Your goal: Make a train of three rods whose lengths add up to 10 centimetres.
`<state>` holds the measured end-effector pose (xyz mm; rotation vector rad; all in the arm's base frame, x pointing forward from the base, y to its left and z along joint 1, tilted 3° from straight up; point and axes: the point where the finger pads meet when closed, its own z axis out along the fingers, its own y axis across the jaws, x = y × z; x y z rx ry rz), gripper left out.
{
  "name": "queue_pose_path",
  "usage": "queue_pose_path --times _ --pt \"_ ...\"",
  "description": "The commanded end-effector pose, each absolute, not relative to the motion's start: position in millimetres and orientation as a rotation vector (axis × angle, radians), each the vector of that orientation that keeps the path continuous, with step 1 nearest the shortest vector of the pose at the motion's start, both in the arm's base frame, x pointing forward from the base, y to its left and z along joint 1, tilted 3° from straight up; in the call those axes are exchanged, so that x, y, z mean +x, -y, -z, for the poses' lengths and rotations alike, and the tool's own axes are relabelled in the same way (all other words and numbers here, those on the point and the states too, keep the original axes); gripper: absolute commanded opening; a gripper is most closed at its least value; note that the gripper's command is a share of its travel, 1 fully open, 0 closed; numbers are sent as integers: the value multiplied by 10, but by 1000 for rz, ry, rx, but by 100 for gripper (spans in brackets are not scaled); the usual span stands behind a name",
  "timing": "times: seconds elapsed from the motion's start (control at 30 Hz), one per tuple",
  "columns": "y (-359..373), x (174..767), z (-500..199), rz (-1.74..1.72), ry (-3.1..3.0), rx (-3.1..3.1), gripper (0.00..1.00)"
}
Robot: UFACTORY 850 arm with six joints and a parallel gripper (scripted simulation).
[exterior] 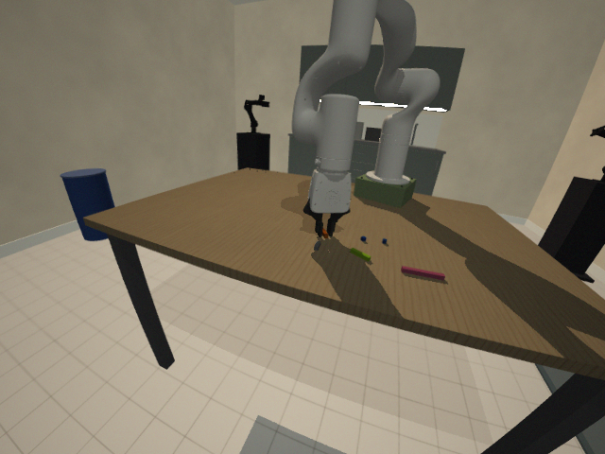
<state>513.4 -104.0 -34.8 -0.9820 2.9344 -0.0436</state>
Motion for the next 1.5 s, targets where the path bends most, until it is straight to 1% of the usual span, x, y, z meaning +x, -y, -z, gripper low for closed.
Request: queue_pose_path --times 0.0,1.03,1.07,1.47 --pt "1042 5142 343 45 -2933 -982 24" --pt "1042 5142 343 45 -2933 -982 24" --pt "1042 5142 343 45 -2933 -982 4" --pt "1042 5142 343 45 -2933 -982 4"
